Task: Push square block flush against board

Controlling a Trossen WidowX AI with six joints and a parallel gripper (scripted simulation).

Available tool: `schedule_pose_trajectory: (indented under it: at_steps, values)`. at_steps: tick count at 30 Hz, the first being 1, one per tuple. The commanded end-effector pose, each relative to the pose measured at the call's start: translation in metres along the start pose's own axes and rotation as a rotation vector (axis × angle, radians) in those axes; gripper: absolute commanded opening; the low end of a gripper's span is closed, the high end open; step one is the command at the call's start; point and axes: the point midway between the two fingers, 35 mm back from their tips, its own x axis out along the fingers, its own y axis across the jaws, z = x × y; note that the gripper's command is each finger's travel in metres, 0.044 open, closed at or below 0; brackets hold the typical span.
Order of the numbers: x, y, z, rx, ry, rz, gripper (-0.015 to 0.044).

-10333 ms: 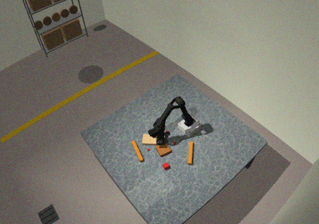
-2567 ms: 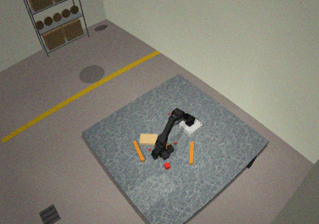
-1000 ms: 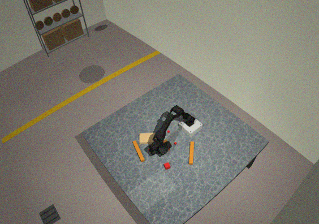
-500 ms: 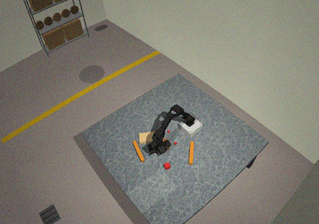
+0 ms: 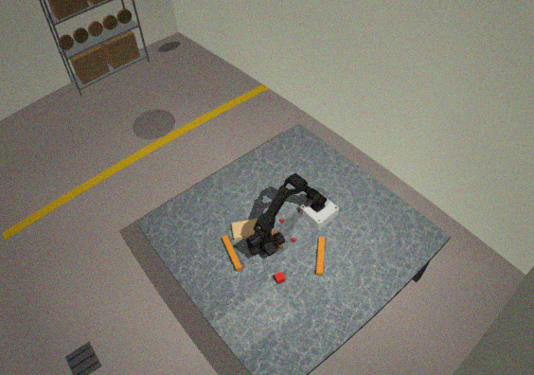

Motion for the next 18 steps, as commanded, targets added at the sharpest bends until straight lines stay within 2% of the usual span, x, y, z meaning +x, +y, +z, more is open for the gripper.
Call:
schedule_pose_trajectory:
  at_steps: [1,18]
  values:
    - [0.005,0.005,-0.010,0.003,0.016,0.017,0.0000]
    - [0.005,0.004,-0.007,0.003,0.015,0.017,0.0000]
